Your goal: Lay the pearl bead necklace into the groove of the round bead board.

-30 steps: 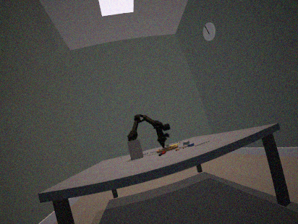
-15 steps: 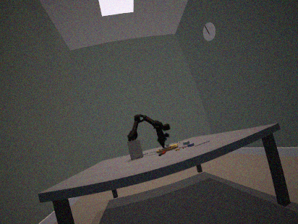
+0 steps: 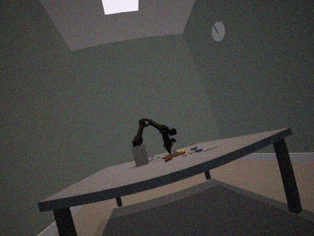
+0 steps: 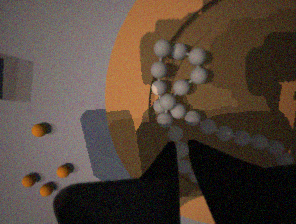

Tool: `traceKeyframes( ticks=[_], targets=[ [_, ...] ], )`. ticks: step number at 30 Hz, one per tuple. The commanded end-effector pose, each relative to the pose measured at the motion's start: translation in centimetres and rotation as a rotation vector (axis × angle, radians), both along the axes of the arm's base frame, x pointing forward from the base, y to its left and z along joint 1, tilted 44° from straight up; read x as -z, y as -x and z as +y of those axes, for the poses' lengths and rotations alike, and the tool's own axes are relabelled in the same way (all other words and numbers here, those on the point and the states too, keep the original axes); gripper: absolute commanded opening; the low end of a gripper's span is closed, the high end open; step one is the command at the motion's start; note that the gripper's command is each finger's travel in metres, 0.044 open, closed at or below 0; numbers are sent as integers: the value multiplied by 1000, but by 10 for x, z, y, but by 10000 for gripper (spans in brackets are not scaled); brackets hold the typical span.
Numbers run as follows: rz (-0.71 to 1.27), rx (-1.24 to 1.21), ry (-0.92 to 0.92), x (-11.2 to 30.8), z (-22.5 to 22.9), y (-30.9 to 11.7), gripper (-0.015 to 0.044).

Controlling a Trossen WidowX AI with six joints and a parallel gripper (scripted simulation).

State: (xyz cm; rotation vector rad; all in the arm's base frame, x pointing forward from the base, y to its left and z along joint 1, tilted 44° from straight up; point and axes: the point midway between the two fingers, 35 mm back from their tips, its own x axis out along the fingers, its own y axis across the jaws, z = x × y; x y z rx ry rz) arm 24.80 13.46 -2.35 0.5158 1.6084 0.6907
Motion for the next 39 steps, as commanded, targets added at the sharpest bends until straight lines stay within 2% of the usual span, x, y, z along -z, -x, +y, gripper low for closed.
traceKeyframes(
  ticks=[1,20,36,37,39],
  targets=[
    [1,1,-2,-3,-3,-1,0],
    [1,1,-3,-5,9,0,0],
    [1,1,-3,-10,4,-1,420],
    [5,4,1,-8,5,-1,440],
    [-16,-4,-3,-9,5,-3,440]
  ],
)
